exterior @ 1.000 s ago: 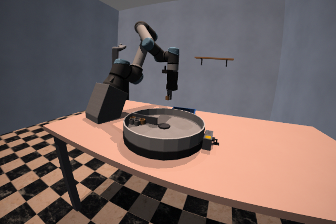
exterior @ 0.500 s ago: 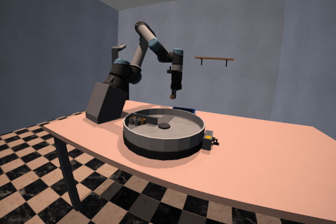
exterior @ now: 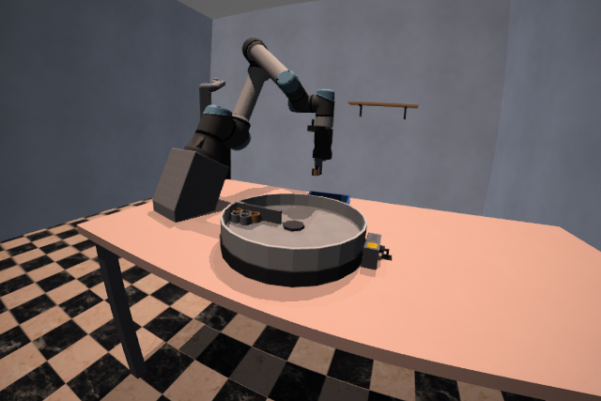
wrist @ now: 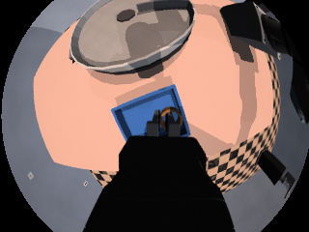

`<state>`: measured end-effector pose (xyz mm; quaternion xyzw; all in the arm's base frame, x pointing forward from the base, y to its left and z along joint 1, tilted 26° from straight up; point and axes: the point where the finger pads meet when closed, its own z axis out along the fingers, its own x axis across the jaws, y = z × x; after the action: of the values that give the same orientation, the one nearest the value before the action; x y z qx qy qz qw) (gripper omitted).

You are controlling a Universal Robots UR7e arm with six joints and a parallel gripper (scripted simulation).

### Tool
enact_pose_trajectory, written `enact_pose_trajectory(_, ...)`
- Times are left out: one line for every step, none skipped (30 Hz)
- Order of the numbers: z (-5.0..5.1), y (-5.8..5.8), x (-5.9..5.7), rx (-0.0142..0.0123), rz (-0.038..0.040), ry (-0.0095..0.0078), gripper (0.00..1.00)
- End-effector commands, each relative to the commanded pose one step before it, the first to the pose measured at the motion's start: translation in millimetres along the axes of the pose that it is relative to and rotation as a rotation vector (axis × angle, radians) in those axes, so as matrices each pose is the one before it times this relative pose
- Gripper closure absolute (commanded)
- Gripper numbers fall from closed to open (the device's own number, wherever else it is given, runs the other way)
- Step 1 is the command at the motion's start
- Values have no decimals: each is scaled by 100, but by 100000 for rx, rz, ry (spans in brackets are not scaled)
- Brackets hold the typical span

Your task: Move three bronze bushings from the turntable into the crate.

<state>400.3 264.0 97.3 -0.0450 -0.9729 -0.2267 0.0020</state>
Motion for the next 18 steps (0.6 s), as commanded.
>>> enact_pose_trajectory(-33,78,-54,19,0,-121,100)
enact_pose_trajectory(0,0,0,0,0,0,100)
enact_pose_trajectory(585,-7,3,-22,-10,0,100)
enact_pose_trajectory(589,18,-5,2,8,1,100)
enact_pose_trajectory(589,18,-5,2,8,1,100)
enact_pose_trajectory(589,18,-5,2,8,1,100)
enact_pose_trajectory(589,18,-5,2,8,1,100)
enact_pose_trajectory(0,0,0,0,0,0,100)
enact_pose_trajectory(0,0,0,0,0,0,100)
enact_pose_trajectory(0,0,0,0,0,0,100)
enact_pose_trajectory(0,0,0,0,0,0,100)
enact_pose_trajectory(0,0,0,0,0,0,100)
enact_pose_trajectory(0,0,0,0,0,0,100)
enact_pose_trajectory(0,0,0,0,0,0,100)
enact_pose_trajectory(0,0,0,0,0,0,100)
enact_pose_trajectory(0,0,0,0,0,0,100)
enact_pose_trajectory(0,0,0,0,0,0,100)
enact_pose_trajectory(0,0,0,0,0,0,100)
